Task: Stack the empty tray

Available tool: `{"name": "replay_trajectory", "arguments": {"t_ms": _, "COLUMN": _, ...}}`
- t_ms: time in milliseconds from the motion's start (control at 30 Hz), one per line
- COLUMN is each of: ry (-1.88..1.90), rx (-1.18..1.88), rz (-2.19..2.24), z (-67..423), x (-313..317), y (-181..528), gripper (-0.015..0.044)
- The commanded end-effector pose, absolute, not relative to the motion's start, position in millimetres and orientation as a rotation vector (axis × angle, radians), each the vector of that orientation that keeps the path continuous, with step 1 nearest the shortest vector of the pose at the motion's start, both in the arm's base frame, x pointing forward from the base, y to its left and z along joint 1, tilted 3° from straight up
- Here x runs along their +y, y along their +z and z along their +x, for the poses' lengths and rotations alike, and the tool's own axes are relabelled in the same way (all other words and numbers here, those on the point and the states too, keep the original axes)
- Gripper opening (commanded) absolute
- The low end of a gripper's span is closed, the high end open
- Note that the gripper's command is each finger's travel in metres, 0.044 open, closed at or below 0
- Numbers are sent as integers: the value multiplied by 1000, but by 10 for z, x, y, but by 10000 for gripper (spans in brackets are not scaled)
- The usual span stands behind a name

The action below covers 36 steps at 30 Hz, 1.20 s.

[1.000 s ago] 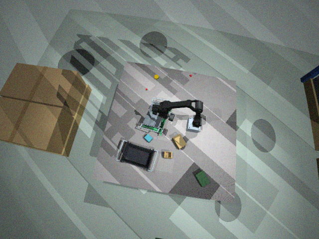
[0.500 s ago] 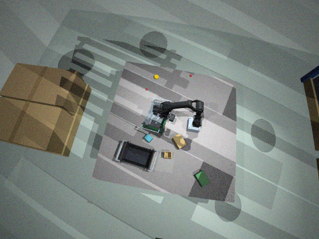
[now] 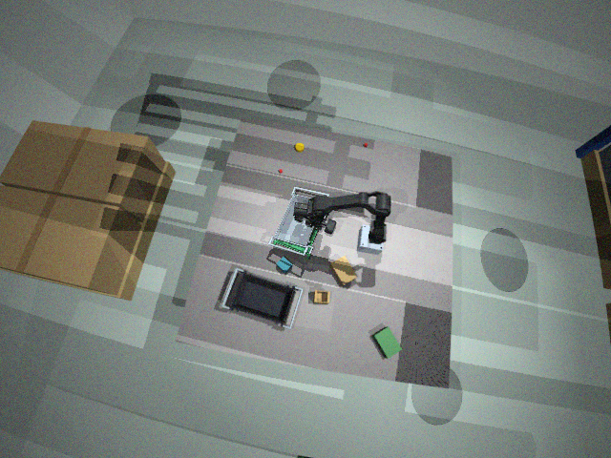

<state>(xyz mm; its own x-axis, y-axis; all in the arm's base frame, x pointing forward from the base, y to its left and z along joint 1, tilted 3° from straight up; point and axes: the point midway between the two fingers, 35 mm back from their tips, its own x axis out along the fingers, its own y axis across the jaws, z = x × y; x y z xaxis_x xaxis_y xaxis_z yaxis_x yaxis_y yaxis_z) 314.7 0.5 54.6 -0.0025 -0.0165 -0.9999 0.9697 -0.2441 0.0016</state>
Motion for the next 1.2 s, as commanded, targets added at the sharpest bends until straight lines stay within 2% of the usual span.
{"name": "replay_trajectory", "arguments": {"t_ms": 0, "ry": -1411, "rx": 1082, "rz": 1376, "z": 3109, "x": 20, "y": 494, "gripper": 0}}
{"name": "replay_trajectory", "arguments": {"t_ms": 1167, "ry": -1412, "rx": 1083, "rz": 1375, "z": 3044, "x": 38, "y": 300, "gripper": 0}}
